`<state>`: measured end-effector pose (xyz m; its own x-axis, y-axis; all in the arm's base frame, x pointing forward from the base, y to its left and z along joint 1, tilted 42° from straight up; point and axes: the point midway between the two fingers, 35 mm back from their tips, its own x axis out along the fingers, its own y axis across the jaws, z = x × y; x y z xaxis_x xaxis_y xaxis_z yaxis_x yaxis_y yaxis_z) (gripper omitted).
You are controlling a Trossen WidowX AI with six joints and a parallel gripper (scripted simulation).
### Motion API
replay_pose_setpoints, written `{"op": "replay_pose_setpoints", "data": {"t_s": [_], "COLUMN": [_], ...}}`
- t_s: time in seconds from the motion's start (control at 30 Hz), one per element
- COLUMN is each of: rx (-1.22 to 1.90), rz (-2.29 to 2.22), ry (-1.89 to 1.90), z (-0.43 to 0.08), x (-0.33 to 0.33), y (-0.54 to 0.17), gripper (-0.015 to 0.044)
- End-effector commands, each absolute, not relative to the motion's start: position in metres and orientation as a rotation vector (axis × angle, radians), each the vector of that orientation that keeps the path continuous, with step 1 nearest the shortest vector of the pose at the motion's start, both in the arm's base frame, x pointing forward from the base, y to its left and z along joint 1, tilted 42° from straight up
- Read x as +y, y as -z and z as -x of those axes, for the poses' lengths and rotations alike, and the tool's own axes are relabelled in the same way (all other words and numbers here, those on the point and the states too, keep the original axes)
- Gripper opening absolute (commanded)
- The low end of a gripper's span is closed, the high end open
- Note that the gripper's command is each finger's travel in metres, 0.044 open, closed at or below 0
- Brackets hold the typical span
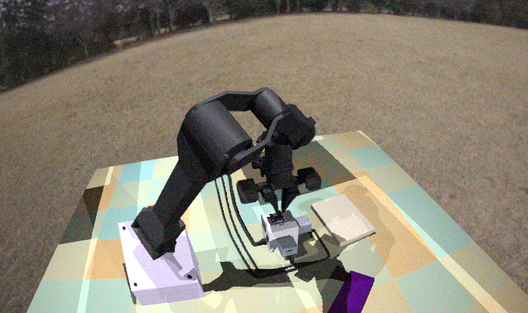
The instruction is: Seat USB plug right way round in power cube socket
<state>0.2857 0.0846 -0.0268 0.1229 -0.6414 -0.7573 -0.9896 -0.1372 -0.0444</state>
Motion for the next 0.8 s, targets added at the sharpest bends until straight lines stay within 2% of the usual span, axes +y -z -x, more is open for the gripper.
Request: {"op": "replay_pose_setpoints", "data": {"t_s": [0.0, 0.77], "rx": [1.574, 1.574], "rz": [1.844, 1.845], "ry": [-0.803, -0.804], "z": [-0.2859, -0.2851], "x": [0.0848, 0.0874], "y": [0.0267, 0.0236], "gripper": [0.0, 0.0]}}
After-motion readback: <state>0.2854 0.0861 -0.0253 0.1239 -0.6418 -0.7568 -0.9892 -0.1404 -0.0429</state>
